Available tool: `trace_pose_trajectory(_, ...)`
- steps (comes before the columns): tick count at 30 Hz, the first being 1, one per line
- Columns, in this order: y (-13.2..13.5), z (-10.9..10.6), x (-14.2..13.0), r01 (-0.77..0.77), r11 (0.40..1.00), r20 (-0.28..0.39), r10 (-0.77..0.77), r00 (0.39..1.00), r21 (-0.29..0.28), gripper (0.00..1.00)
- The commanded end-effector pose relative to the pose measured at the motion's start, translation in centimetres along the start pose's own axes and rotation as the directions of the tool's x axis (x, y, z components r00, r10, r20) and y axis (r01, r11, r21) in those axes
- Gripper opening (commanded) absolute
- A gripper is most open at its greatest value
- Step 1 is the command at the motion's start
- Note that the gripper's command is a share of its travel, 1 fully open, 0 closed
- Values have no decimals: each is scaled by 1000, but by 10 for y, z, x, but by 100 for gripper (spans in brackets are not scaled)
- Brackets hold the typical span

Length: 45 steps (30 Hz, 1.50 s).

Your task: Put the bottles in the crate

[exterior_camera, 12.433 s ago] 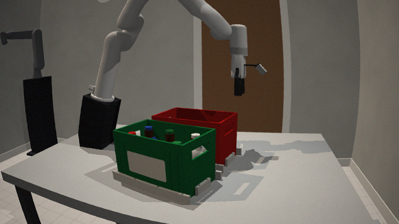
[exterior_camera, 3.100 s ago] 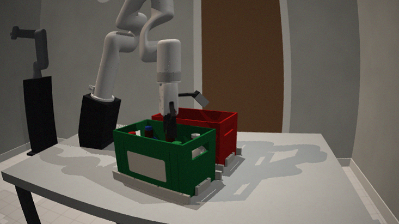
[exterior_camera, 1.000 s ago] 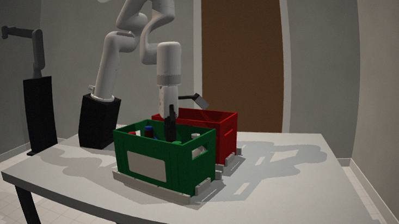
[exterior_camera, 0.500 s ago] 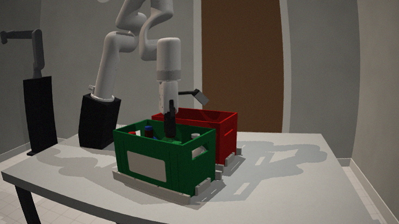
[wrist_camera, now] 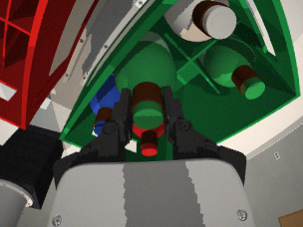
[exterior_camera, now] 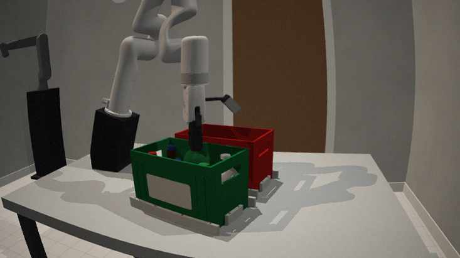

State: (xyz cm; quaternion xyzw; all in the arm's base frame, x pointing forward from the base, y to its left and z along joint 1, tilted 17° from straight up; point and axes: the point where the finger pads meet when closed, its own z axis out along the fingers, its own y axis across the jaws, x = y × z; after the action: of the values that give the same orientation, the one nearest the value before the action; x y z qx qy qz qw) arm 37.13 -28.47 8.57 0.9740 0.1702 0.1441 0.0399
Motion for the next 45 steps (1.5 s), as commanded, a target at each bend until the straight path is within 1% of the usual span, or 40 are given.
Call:
trace_pose_trajectory(1,1,-9,1,0,1000,-1,0,1000,-4,0)
trace_pose_trajectory(6,1,-14,1,0,1000,-1,0,1000,-4,0)
trace_pose_trajectory(21,1,-39,1,0,1000,-1,0,1000,-4,0)
trace_pose_trajectory(23,1,-39,1,0,1000,-1,0,1000,-4,0)
trace_pose_trajectory(38,1,-65,1,0,1000,-1,0,1000,-4,0)
trace_pose_trajectory(40,1,-65,1,0,1000,-1,0,1000,-4,0)
trace_pose_trajectory(45,1,-73,1,0,1000,-1,0,1000,-4,0)
